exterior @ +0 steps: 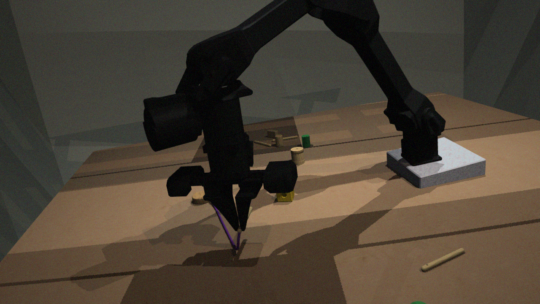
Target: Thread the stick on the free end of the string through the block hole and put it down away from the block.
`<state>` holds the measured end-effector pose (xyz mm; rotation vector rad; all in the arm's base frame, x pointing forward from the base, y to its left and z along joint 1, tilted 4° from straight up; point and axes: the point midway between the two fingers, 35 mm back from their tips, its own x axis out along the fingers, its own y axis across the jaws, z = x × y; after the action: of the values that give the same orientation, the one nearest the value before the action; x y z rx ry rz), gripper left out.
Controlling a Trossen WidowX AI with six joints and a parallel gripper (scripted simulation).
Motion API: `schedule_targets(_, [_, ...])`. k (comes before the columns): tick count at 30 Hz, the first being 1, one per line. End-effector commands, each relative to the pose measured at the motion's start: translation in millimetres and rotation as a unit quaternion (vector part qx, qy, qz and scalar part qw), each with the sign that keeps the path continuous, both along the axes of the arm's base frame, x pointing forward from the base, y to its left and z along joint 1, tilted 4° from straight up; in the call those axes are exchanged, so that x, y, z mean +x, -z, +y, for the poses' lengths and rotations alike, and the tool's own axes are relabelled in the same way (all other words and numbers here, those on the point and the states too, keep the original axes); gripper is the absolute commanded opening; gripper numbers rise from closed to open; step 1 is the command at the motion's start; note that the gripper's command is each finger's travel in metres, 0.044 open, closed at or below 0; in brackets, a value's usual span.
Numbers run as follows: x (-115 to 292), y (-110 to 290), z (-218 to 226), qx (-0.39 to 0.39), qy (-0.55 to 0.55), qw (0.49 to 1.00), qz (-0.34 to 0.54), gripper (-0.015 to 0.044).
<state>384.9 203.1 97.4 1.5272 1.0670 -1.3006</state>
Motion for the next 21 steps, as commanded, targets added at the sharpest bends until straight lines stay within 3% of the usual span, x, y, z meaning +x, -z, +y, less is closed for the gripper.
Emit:
schedule_targets(1, [-4.3,5.8,-0.7,-0.002,0.001,1.000,0.001,0.0000])
schedule_targets(21, [-20.9,23.9,-3.9,-0.003,0.001,1.000,0.002,0.0000])
